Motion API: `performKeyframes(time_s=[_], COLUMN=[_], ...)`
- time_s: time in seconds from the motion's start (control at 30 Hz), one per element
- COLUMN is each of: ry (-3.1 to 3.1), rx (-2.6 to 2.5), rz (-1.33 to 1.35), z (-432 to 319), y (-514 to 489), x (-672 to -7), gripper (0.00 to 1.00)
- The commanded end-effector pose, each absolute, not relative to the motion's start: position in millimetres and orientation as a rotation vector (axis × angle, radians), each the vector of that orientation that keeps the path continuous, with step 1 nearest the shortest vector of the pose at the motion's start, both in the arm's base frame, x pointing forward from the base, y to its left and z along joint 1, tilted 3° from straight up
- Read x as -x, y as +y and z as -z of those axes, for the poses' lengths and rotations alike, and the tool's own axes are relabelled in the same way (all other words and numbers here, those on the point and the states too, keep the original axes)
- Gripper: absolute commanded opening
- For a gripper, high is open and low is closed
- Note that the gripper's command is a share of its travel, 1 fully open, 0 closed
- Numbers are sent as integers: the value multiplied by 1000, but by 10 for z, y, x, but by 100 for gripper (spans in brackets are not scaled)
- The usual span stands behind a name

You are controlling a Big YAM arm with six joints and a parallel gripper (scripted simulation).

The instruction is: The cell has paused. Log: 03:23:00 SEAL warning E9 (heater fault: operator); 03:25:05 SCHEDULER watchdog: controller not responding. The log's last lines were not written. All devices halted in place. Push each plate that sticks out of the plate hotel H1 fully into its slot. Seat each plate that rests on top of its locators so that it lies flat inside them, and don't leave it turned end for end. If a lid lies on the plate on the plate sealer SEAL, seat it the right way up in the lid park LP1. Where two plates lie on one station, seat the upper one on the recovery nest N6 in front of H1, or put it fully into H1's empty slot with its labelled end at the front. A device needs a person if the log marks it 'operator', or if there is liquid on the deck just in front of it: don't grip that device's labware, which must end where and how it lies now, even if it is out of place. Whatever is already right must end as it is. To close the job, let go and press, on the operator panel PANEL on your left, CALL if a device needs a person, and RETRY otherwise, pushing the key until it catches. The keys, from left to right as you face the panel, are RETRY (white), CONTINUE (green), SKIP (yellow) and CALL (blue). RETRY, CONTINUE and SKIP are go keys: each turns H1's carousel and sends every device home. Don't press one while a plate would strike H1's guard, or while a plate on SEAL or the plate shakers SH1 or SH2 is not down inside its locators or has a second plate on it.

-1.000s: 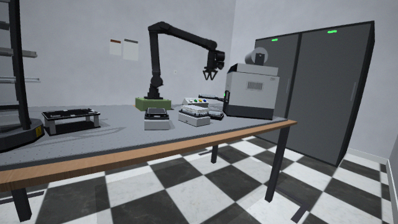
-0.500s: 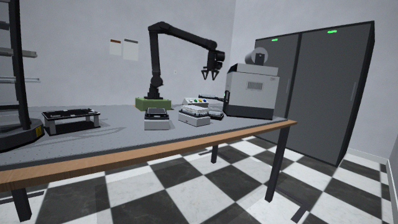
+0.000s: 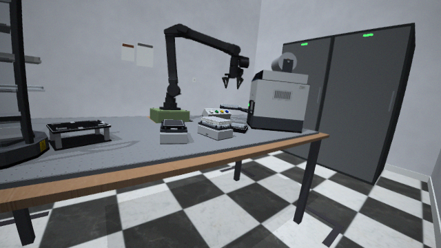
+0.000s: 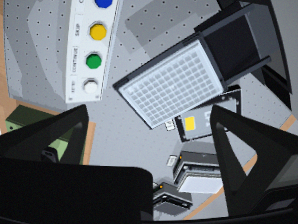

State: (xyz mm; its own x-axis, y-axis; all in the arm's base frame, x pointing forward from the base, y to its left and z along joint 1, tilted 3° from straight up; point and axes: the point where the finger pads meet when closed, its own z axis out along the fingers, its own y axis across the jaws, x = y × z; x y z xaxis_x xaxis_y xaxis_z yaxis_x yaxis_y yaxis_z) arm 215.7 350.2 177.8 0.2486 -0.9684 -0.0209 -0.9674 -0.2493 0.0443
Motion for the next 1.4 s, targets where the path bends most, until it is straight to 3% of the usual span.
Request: performKeyframes(time_s=[0.0,0.8,1.37], ry=[-1778,-1124,-1094], rx=[-2634,-2983,-2942], rz=[77,62,78], z=[-1926,-1925,-1653], y=[3586,3584,3536], x=[-2244,-2243,-2190], gripper=[100,100,100])
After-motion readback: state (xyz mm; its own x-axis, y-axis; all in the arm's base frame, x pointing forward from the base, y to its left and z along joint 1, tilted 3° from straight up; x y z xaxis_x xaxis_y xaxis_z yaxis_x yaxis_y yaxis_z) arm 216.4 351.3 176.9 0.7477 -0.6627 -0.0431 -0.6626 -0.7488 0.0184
